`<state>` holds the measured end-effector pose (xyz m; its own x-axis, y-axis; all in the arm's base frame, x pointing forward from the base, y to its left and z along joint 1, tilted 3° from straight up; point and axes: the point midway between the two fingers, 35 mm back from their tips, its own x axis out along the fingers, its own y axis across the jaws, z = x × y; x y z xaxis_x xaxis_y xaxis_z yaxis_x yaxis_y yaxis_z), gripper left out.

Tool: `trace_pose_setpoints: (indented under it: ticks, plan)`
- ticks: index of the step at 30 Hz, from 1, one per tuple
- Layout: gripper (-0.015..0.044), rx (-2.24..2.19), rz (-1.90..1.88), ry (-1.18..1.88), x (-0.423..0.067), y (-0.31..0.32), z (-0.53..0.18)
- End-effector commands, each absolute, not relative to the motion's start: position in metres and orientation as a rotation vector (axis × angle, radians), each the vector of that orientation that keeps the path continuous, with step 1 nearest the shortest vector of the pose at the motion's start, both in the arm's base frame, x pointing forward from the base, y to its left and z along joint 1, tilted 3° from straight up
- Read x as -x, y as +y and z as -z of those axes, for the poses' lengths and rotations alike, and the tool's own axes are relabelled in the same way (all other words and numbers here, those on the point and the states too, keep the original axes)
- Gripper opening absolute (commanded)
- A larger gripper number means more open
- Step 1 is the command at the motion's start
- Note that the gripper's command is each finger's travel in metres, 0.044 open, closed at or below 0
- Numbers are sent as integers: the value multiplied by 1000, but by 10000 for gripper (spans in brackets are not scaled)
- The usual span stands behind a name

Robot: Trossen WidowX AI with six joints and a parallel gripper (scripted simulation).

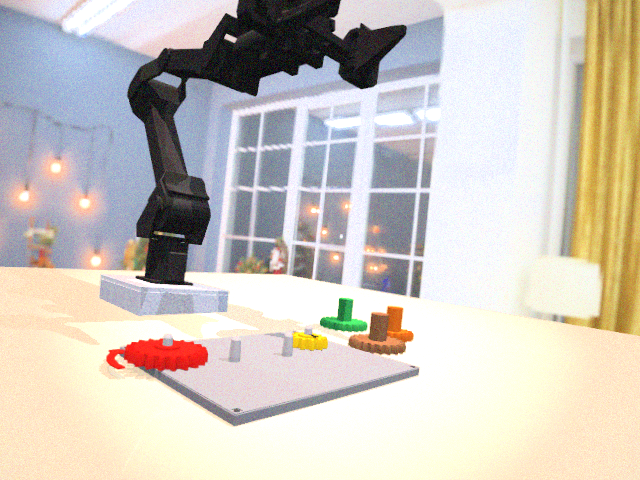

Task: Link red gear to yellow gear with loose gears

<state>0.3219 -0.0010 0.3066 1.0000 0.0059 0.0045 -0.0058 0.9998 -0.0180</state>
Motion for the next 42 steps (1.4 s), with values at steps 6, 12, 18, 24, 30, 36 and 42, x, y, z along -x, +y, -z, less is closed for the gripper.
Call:
trace_pose_setpoints:
  ticks: [6,12,18,24,30,36,42]
  plan:
    - [440,-4,-125,314,-352,43,-254]
    - [440,13,-259,754,-358,108,-183]
    - [440,72,-316,1093,-337,151,-134]
    - [440,179,-321,1435,-300,181,-94]
    - [440,218,-313,1530,-285,186,-85]
    - [440,218,-313,1530,-282,184,-85]
    - [440,218,-313,1530,-281,185,-70]
